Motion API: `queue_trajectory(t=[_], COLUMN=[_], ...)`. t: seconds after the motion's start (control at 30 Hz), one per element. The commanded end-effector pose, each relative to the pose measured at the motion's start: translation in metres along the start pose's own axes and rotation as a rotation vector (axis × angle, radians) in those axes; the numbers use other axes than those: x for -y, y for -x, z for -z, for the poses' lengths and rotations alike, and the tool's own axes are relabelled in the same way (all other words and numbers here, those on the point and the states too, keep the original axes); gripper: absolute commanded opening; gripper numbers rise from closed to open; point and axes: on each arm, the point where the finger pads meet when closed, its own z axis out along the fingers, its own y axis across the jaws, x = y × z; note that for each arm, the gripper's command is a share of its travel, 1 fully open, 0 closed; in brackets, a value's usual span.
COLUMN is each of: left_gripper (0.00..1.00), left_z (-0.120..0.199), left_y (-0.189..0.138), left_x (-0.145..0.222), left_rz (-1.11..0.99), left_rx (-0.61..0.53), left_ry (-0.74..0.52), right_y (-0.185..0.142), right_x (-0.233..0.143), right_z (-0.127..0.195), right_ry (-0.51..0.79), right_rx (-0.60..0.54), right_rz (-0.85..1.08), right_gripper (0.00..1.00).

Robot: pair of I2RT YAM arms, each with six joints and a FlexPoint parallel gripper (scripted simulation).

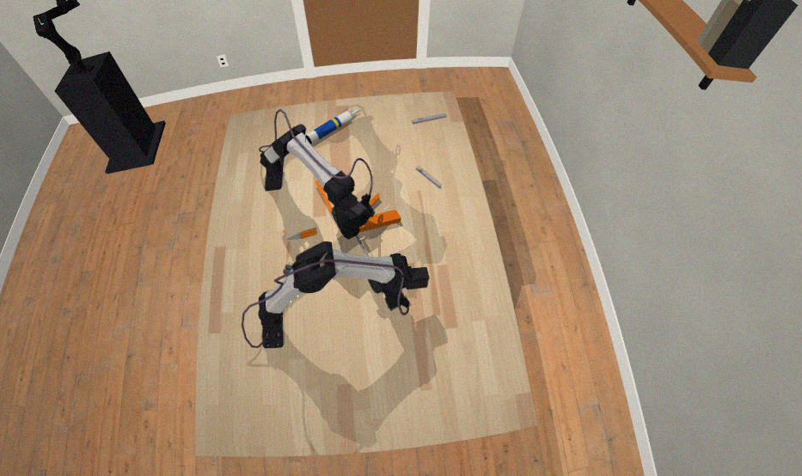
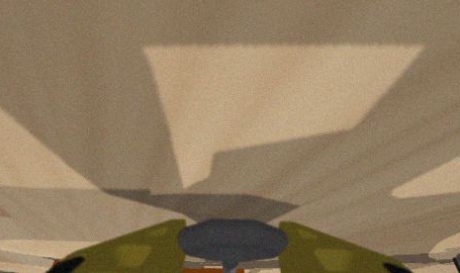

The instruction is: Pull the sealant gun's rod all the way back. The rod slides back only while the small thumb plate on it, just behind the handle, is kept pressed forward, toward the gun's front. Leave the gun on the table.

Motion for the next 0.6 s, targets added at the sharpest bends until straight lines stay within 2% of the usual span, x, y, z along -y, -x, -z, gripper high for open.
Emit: queue_trajectory(t=[0.0,0.33,0.37,0.47,0.57], left_gripper=[0.46,0.46,0.46,0.46,0.46], left_z=[-0.012,-0.010,-0.002,0.000,0.000], left_y=[-0.003,-0.002,-0.001,-0.003,-0.004], left_x=[-0.044,-0.041,-0.040,-0.042,-0.034], left_rz=[0.018,0.019,0.012,0.006,-0.001], left_rx=[-0.008,-0.004,0.005,-0.002,0.004], left_ry=[0.166,0.155,0.126,0.106,0.073], right_y=[0.022,0.017,0.022,0.010,0.004], right_x=[0.000,-0.002,-0.003,-0.007,-0.004], right_z=[0.009,0.015,0.011,0.022,0.015], right_ry=[0.004,0.024,0.016,0.057,0.047], right_rx=[0.039,0.049,0.045,0.062,0.057], right_rz=[0.002,0.011,0.008,0.029,0.016], right_gripper=[0.26,0.26,0.26,0.26,0.26])
